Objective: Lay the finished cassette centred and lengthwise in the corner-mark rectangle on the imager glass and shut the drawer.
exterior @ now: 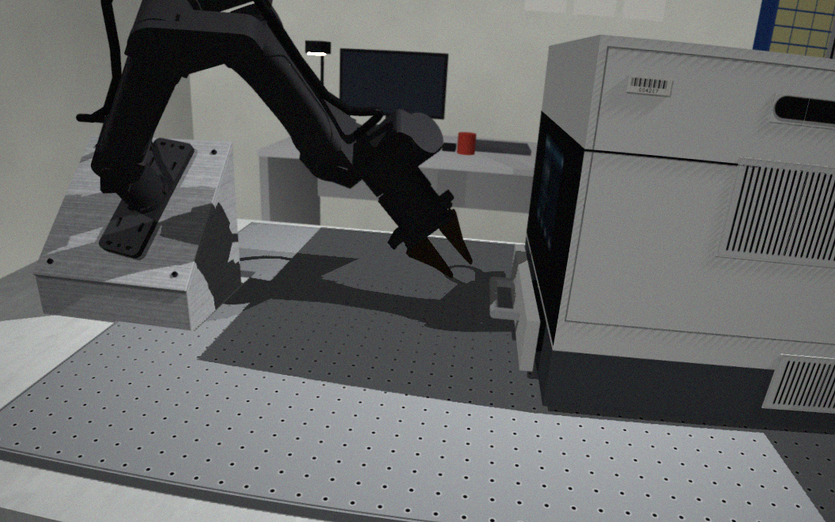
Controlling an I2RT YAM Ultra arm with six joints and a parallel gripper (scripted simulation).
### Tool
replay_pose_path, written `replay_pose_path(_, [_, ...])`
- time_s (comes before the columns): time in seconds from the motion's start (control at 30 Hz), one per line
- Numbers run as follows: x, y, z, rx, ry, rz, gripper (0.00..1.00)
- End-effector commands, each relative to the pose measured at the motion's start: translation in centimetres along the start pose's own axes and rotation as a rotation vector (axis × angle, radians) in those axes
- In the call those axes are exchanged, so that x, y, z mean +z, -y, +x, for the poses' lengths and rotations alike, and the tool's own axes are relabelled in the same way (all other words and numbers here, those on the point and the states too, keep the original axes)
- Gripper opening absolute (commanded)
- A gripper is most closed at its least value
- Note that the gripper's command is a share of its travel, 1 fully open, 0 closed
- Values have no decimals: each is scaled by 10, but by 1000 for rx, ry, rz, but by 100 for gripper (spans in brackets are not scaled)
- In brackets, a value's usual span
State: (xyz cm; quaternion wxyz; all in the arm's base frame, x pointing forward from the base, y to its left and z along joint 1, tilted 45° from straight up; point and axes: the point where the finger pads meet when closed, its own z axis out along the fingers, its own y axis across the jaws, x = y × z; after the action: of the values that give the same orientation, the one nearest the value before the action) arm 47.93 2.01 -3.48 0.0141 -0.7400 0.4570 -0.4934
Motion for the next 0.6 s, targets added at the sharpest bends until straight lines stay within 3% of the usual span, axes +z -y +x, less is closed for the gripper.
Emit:
replay_pose_path(0.0, [-2,19,-7,2,18,61,35])
replay_pose_path(0.57, [-2,19,-8,6,19,59,35])
